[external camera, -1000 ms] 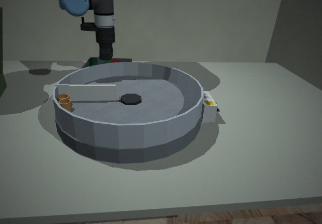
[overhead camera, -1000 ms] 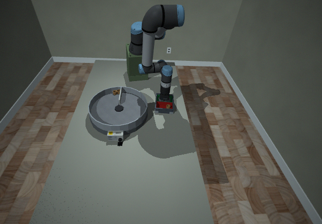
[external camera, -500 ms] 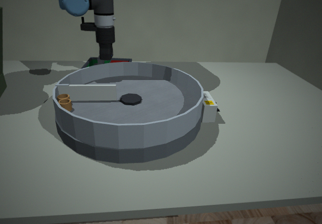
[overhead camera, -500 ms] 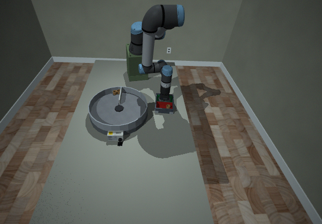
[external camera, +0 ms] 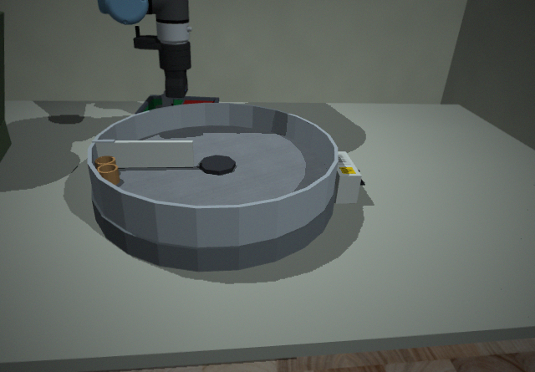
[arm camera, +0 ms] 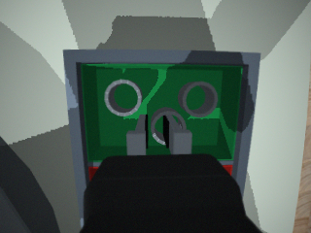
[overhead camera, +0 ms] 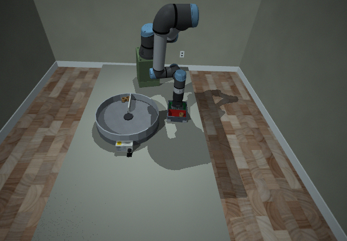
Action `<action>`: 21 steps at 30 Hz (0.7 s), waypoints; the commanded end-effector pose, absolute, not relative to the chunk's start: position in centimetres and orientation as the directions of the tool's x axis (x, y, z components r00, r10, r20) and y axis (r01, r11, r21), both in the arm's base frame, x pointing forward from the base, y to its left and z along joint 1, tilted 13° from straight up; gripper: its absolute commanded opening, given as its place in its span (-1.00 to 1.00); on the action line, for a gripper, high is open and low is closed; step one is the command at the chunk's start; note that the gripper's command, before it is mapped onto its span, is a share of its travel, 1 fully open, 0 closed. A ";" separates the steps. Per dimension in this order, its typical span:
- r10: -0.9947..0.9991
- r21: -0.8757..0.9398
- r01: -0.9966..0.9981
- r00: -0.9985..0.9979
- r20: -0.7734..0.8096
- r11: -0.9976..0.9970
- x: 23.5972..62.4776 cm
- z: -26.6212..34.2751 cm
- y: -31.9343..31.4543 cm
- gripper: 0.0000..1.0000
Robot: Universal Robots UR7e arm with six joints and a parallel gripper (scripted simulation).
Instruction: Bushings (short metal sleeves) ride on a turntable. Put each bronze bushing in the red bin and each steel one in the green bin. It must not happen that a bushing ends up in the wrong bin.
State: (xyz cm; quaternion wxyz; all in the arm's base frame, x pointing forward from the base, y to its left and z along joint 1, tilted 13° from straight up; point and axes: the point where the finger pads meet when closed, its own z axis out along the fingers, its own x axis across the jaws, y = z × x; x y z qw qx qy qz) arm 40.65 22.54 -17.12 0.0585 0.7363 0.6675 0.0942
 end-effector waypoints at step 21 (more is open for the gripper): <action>0.994 0.213 0.972 0.091 0.061 -0.102 40.5 -16.5 22.5 -0.16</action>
